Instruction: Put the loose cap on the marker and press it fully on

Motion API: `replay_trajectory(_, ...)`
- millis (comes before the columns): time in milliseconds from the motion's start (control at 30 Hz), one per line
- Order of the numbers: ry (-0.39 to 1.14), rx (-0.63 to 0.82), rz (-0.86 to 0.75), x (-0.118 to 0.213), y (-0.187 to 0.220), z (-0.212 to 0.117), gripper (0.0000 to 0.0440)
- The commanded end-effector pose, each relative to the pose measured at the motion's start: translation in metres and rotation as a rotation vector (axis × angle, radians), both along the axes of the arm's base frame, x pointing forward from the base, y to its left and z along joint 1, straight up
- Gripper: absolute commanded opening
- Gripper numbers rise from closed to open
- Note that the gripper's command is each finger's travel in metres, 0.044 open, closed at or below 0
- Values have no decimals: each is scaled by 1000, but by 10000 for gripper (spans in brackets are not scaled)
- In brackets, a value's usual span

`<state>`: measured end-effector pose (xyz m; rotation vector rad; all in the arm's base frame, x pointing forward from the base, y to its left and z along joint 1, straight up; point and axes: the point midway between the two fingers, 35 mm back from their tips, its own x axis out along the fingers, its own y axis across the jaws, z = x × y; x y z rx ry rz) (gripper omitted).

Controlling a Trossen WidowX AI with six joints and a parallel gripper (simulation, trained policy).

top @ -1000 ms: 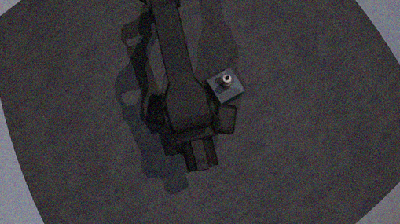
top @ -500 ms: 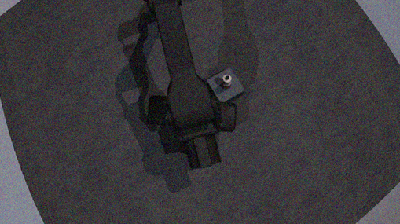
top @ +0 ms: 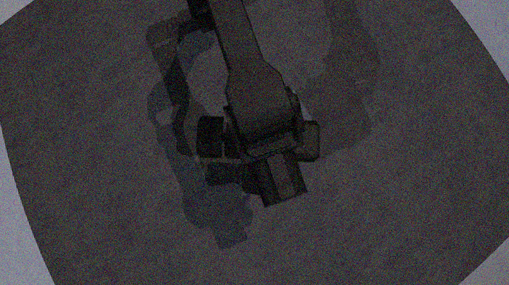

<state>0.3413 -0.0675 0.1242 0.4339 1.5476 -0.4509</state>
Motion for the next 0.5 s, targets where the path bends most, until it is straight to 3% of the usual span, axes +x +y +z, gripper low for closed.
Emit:
replay_trajectory(0, -19, 9, 10, 1, 14, 14, 53)
replay_trajectory(467, 2, 33, 52, -19, 70, 52, 30)
